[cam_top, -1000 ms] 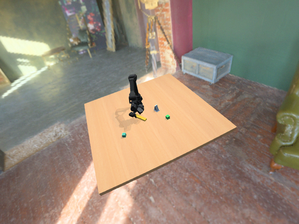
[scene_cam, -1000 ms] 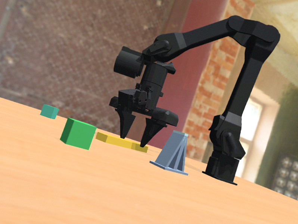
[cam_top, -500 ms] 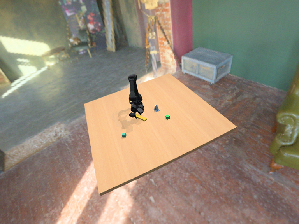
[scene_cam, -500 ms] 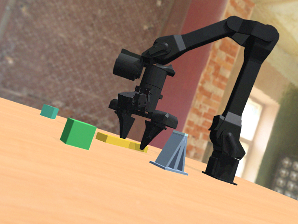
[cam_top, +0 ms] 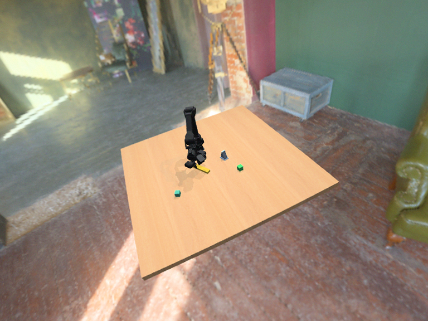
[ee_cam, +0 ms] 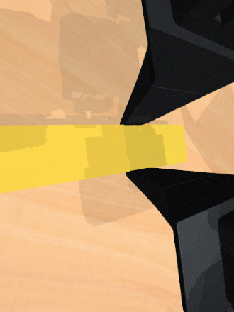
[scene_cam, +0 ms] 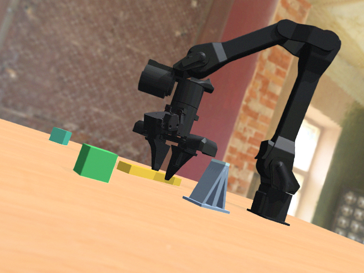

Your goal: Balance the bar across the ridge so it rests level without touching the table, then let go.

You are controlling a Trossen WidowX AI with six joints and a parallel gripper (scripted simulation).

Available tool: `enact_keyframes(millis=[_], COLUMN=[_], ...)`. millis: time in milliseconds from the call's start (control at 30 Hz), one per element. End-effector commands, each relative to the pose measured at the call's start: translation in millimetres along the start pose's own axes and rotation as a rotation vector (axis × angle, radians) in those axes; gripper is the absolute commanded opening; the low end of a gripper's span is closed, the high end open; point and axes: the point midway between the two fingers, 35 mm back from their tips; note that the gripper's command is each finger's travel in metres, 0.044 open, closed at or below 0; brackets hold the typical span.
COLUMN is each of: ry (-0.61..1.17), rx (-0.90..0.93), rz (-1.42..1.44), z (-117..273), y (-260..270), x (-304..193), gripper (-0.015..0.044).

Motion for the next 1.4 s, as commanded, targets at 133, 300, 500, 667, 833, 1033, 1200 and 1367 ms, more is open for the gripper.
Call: enact_keyframes(millis=[133, 300, 500, 667, 833, 1033, 1200, 1367], ry=[0.0, 0.0, 0.0, 0.001, 0.001, 0.001, 0.002, 0.002], rx=[-0.001, -0.001, -0.002, -0.002, -0.003, -0.003, -0.004, -0.004], rz=[0.0, 0.001, 0.002, 0.003, 0.003, 0.004, 0.005, 0.005], z=[8.4, 20.7, 35.8, 48.5, 61.3, 76.8, 89.7, 102.7], y=[-1.9, -4.0, -5.9, -6.7, -6.9, -6.4, -5.3, -3.5], x=[1.0, 2.1, 3.1, 3.5, 3.6, 3.4, 2.8, 1.8], gripper=[0.0, 0.0, 0.0, 0.0, 0.0, 0.0, 0.0, 0.0])
Point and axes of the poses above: the point midway between the two fingers, 35 mm back from their tips, its own z axis back along the fingers, its own y axis across the jaws, x = y × z, and after that the axes turned 9 degrees about z, right-handed
